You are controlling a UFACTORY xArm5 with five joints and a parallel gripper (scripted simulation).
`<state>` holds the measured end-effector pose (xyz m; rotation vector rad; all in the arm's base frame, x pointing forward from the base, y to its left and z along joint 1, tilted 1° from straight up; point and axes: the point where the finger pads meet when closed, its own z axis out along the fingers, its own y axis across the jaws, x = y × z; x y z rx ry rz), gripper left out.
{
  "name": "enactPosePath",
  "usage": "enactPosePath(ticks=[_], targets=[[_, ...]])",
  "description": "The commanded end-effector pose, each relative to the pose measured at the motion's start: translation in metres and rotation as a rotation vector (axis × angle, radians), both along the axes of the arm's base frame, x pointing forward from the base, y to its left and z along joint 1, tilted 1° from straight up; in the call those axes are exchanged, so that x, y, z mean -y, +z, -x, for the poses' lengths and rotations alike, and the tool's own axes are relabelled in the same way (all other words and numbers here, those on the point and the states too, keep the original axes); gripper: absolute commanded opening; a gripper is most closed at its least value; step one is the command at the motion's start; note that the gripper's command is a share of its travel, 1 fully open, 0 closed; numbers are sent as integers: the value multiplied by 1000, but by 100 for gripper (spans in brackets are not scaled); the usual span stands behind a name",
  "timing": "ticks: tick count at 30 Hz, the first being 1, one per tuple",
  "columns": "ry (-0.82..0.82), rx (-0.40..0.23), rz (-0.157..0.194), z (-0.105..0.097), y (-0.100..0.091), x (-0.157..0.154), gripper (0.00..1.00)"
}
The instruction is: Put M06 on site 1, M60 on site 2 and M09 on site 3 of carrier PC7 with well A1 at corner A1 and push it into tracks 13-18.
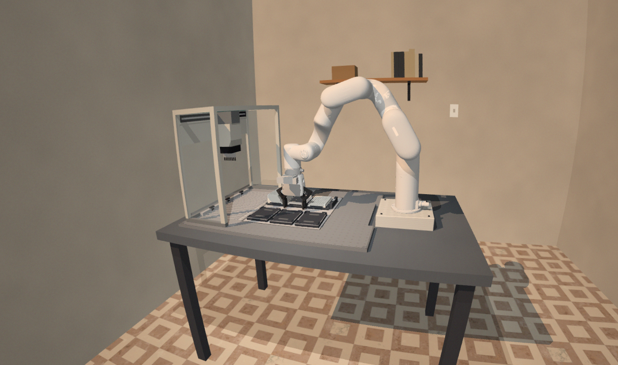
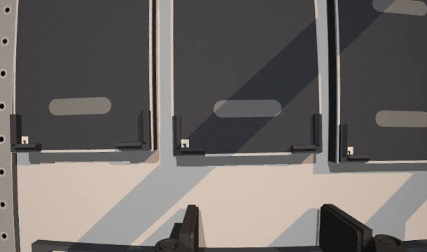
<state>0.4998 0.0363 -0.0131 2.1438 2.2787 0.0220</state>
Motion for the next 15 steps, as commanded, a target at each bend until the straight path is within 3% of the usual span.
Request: enactPosePath(ticks=[1, 15], targets=[[0, 4, 0, -2, 1, 2, 100], [0, 4, -1, -2, 1, 8, 100]])
